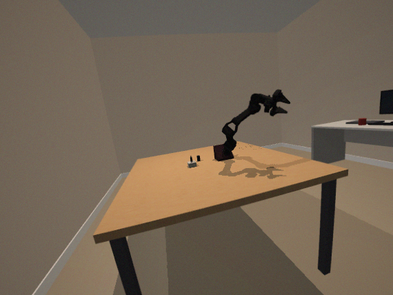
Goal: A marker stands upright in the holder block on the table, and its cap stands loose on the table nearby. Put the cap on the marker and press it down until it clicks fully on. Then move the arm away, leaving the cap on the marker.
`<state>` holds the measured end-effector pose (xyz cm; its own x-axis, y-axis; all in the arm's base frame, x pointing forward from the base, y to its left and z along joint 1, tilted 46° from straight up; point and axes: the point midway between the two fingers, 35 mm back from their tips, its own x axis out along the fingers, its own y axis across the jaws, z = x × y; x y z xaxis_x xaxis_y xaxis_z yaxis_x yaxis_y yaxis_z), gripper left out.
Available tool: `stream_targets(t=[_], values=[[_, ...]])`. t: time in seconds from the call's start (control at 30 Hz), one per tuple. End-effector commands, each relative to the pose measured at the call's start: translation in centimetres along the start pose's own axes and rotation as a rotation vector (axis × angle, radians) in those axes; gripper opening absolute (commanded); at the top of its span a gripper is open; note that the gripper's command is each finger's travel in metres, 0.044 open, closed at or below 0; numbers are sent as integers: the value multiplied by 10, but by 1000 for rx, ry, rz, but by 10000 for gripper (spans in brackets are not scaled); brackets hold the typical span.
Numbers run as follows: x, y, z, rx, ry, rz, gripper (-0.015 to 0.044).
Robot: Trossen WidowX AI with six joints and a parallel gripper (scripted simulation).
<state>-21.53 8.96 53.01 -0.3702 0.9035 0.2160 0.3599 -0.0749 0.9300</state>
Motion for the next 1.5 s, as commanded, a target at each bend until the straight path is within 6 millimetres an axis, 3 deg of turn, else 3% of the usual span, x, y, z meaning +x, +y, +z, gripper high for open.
stream_targets(t=[0.0,0.17,0.4,0.63,0.77,0.97,1.07,1.23,1.37,1.47], values=[[-1,-1,-2,-9,7,0,374],[-22,-17,-53,-244,193,24,243],[-80,-50,-131,-612,519,123,243],[-168,-90,-190,-954,867,311,243],[-213,-102,-198,-993,986,362,243],[-258,-119,-208,-1113,1127,478,243],[-292,-129,-208,-1171,1233,566,243],[-360,-146,-199,-1266,1435,758,243],[-395,-158,-190,-1326,1537,878,243],[-439,-176,-175,-1408,1658,1049,243]])
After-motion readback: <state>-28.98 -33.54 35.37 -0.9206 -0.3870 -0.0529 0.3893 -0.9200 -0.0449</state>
